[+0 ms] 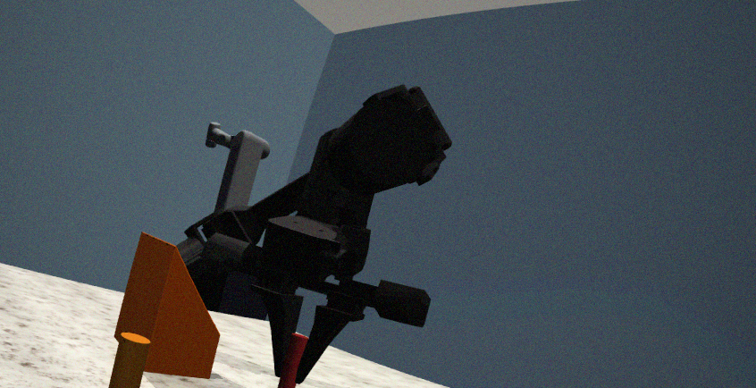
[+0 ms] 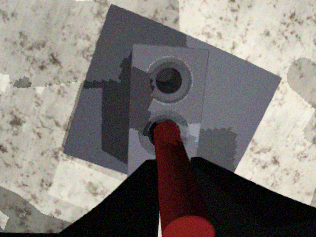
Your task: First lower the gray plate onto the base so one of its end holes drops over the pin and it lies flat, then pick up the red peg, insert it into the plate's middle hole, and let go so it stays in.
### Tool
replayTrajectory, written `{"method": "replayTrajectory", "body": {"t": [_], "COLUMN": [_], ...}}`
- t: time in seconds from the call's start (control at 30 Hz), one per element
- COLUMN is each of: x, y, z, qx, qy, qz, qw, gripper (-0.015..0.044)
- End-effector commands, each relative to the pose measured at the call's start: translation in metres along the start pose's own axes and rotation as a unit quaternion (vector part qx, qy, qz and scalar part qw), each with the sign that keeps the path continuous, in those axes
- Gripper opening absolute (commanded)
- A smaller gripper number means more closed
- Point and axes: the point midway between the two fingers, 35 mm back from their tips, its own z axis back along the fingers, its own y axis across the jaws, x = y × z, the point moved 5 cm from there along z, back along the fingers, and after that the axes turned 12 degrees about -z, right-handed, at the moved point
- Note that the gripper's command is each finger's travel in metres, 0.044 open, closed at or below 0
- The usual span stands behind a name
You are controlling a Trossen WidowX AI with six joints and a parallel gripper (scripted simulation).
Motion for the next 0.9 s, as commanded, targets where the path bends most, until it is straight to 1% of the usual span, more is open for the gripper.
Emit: {"method": "replayTrajectory", "body": {"t": [0.0,0.43,0.6,0.63,0.87], "x": [-0.0010,-0.0014,-0.0014,-0.0014,-0.0014], "y": [0.0004,0.0008,0.0008,0.0008,0.0008], "z": [-0.0010,-0.0014,-0.0014,-0.0014,-0.0014], "qx": [0.001,-0.001,-0.001,-0.001,-0.001], "qy": [0.000,0.000,0.000,0.000,0.000], "qz": [-0.001,0.001,0.001,0.001,0.001], "qw": [1.000,1.000,1.000,1.000,1.000], "gripper": [0.0000,0.0000,0.0131,0.0150,0.0150]}}
